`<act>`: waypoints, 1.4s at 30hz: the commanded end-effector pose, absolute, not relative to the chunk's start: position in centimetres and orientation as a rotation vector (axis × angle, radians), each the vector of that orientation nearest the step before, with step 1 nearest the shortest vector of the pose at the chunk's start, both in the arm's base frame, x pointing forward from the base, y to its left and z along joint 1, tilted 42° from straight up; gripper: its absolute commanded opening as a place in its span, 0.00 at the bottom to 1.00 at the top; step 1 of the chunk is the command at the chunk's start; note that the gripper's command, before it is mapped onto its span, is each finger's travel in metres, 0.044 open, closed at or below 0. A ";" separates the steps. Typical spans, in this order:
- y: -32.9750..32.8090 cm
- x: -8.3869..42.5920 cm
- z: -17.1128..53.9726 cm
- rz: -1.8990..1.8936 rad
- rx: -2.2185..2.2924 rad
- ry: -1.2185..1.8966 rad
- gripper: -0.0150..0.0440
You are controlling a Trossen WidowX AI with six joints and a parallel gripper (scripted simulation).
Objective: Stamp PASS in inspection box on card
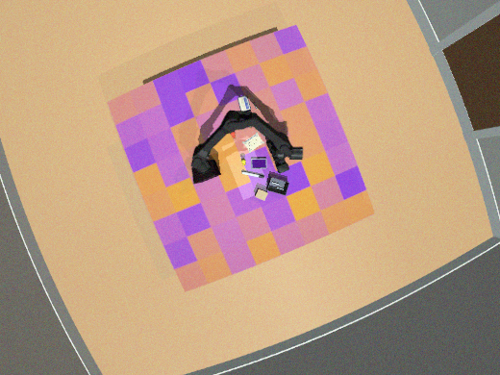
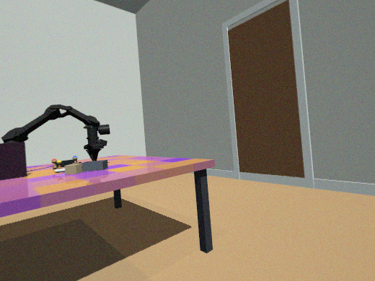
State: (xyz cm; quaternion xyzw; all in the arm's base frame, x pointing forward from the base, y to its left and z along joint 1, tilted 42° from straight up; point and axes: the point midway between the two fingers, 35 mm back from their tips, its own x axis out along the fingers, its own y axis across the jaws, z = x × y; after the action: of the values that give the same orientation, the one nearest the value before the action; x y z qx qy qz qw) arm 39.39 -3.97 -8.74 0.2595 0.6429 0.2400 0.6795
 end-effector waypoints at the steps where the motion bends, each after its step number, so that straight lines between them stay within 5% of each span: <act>1: -4.2 39.6 -8.5 0.539 0.574 1.440 0.25; 42: -5.6 39.5 -7.0 0.538 0.573 1.440 0.25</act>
State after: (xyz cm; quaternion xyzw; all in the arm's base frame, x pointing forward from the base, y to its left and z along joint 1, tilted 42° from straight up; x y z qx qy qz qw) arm 39.32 -5.34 -7.22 0.2592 0.6430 0.2396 0.6797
